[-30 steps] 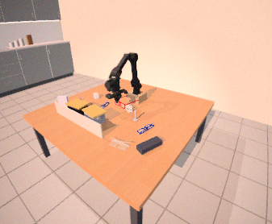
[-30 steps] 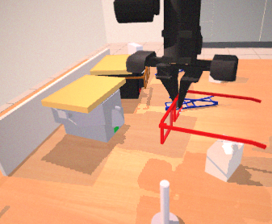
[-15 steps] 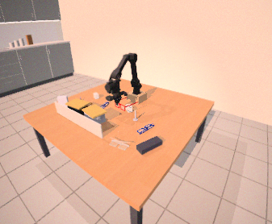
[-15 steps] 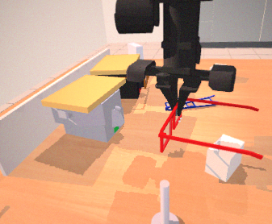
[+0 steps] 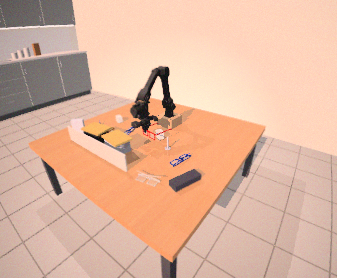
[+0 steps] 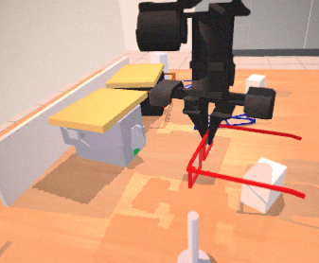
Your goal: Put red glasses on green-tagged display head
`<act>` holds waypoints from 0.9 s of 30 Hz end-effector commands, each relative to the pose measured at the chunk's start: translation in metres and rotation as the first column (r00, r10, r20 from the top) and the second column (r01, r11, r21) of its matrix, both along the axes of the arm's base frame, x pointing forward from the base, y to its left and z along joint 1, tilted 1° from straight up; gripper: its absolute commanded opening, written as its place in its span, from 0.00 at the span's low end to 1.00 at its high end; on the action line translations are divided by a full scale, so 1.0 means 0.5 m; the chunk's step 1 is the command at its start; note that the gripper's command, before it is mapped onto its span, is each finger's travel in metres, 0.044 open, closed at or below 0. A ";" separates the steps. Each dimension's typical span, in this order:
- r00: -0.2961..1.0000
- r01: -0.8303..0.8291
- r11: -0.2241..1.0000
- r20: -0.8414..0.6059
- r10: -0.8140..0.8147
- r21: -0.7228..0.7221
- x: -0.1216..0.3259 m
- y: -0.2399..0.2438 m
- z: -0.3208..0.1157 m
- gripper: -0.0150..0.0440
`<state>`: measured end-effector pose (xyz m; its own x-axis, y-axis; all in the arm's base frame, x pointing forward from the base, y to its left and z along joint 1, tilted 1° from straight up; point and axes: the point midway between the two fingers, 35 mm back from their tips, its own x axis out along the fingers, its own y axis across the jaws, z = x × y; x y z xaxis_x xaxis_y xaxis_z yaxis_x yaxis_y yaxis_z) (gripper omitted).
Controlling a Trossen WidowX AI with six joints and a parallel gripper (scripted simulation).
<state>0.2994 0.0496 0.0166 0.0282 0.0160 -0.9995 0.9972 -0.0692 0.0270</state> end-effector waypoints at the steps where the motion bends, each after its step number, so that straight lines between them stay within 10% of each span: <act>1: 1.000 -0.002 1.000 -0.017 0.002 -0.002 -0.007 -0.001 -0.017 0.25; 27: 1.000 -0.002 1.000 -0.017 0.002 -0.002 -0.014 -0.001 -0.074 0.25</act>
